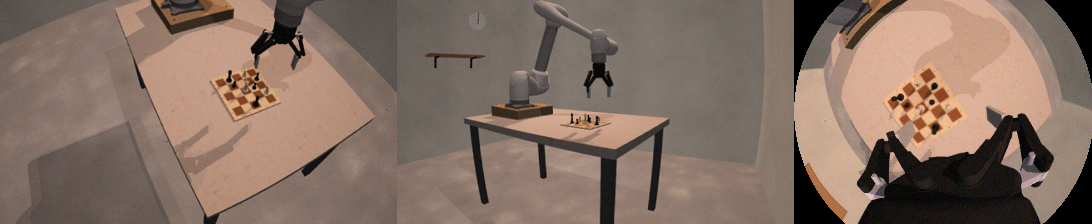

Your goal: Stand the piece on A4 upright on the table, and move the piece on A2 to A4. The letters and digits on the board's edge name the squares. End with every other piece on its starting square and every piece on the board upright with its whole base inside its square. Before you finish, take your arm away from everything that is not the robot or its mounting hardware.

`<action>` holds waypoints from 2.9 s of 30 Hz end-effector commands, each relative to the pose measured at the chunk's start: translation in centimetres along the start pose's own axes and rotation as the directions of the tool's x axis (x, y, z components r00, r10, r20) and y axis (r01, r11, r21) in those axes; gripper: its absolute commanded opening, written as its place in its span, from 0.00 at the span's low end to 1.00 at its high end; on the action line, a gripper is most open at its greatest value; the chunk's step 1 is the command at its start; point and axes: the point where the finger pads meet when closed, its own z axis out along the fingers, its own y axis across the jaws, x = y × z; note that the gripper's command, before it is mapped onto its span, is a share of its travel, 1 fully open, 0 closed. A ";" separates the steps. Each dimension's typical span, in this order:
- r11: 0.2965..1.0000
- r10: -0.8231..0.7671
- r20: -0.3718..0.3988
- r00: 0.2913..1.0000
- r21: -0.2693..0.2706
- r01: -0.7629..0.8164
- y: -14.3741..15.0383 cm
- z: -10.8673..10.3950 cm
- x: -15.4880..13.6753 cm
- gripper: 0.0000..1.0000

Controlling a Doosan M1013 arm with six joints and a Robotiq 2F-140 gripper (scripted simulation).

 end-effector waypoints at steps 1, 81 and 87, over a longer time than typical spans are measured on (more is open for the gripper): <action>0.995 -0.099 -0.001 0.995 -0.001 0.099 0.0 0.2 0.0 1.00; 0.065 -0.998 -0.006 0.065 -0.004 0.998 -0.1 4.1 0.1 0.23; 0.065 -0.998 -0.006 0.065 -0.004 0.998 -0.1 4.7 0.1 0.23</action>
